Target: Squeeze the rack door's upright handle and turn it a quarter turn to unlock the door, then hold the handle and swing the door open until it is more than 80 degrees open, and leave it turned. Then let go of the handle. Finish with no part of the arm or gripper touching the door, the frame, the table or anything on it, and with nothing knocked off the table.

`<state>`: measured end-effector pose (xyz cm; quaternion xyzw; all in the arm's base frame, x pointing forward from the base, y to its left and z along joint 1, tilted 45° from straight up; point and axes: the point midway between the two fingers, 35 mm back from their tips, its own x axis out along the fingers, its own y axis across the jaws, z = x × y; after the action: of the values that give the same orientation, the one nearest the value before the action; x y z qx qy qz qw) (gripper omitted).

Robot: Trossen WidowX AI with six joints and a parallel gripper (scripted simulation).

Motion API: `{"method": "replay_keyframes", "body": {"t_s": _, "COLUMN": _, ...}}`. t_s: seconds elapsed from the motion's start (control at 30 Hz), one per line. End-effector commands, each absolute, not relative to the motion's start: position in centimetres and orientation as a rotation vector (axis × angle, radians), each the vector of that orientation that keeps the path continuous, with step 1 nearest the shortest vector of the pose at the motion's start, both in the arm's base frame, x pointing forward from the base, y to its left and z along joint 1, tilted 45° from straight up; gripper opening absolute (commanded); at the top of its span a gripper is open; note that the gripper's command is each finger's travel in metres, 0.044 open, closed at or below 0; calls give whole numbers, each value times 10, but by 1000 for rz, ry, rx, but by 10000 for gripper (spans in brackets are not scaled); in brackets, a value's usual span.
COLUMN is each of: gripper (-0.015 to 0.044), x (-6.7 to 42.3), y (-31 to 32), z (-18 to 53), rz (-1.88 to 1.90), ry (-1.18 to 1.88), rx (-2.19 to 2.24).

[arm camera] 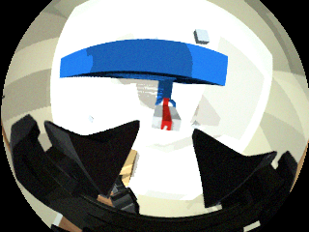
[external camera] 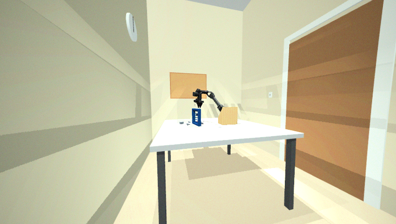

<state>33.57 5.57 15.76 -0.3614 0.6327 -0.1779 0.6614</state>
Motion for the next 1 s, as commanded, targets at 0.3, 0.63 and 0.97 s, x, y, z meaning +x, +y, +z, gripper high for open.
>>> {"method": "replay_keyframes", "body": {"t_s": 0.3, "gripper": 288, "x": 338, "y": 40, "z": 141, "rz": -402, "ry": 1450, "rx": -827}}
{"method": "replay_keyframes", "body": {"t_s": 0.63, "gripper": 288, "x": 340, "y": 29, "z": 130, "rz": -402, "ry": 1461, "rx": -826}}
{"method": "replay_keyframes", "body": {"t_s": 0.97, "gripper": 288, "x": 341, "y": 17, "z": 119, "rz": -399, "ry": 1471, "rx": -830}}
